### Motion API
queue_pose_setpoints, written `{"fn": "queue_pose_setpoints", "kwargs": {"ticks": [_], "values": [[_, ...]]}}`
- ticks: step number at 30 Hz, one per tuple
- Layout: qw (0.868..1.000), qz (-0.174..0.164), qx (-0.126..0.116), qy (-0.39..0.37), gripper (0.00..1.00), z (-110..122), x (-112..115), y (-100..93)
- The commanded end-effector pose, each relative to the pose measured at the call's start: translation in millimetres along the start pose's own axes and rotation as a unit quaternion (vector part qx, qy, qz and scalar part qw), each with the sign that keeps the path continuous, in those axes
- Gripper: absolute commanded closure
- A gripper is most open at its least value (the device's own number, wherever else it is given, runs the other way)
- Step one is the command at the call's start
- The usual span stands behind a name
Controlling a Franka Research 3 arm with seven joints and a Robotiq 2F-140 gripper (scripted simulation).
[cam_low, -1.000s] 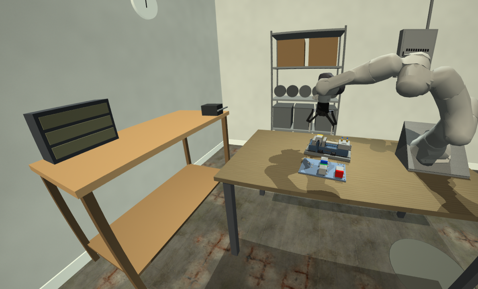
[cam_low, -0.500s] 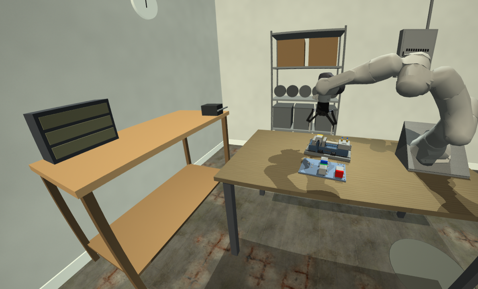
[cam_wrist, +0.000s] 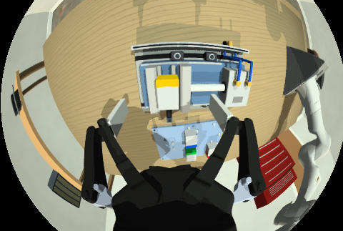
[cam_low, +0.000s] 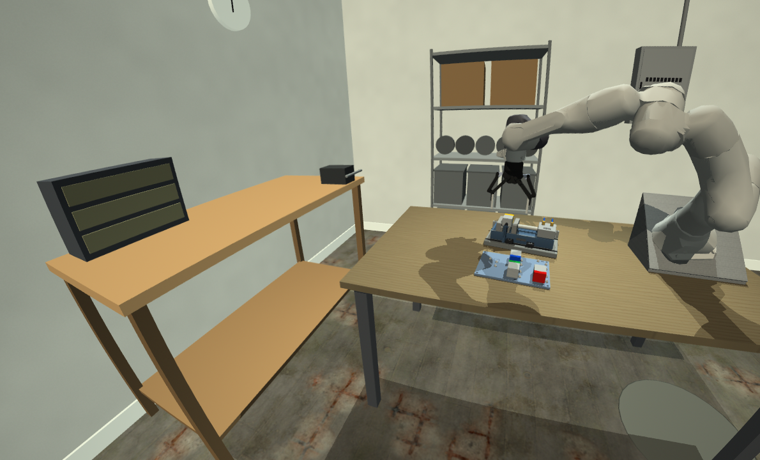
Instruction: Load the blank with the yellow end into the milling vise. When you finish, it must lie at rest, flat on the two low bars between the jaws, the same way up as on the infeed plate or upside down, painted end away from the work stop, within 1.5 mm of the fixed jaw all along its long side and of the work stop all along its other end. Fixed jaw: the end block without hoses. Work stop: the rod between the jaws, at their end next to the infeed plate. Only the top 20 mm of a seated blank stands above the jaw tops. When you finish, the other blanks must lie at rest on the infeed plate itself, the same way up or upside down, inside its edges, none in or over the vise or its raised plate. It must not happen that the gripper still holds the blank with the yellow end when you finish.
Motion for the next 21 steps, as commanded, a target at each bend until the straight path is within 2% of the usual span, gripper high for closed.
{"fn": "queue_pose_setpoints", "kwargs": {"ticks": [1,21], "values": [[1.0,0.001,0.001,0.001,0.0,0.6,-1.3,-3.0],[1.0,0.001,0.001,0.001,0.0,0.7,-2.9,-6.5]]}}
Point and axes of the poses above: the point where the finger pads meet when closed, its own y axis out along the fingers, its own z axis across the jaws, x = y × z, the point moved 7 cm from there along -y, back along the fingers, and after that the axes turned 14 degrees about -y, right-handed, at the moved point
